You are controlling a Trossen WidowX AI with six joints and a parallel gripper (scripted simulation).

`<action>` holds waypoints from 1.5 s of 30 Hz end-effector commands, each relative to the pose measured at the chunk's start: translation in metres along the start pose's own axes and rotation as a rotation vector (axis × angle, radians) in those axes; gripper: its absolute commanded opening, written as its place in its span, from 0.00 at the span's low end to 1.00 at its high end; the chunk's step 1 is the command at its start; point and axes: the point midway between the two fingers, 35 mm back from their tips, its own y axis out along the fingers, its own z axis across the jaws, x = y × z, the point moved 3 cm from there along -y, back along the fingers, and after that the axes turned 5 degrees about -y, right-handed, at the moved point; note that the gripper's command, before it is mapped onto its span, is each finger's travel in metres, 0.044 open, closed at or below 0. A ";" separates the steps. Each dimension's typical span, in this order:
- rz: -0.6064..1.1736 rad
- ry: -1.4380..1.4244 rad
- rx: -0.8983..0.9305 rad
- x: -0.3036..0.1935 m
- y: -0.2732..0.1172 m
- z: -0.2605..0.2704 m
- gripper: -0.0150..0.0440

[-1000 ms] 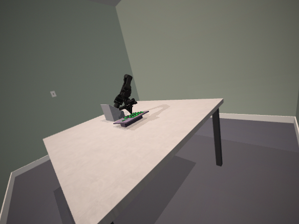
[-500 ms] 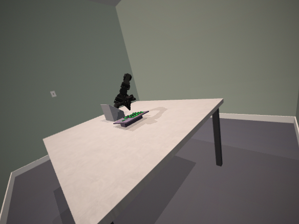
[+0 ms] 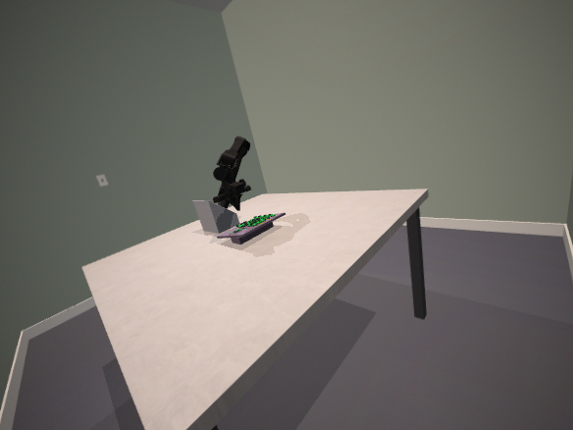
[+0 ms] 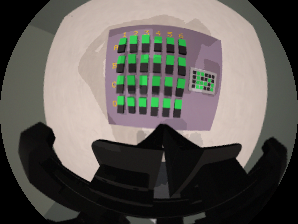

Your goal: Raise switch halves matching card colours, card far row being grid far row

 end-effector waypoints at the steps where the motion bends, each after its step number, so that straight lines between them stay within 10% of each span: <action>1: -0.002 -0.004 -0.001 -0.006 0.000 -0.033 0.25; 45: -0.030 -0.005 -0.001 -0.008 0.059 -0.032 0.25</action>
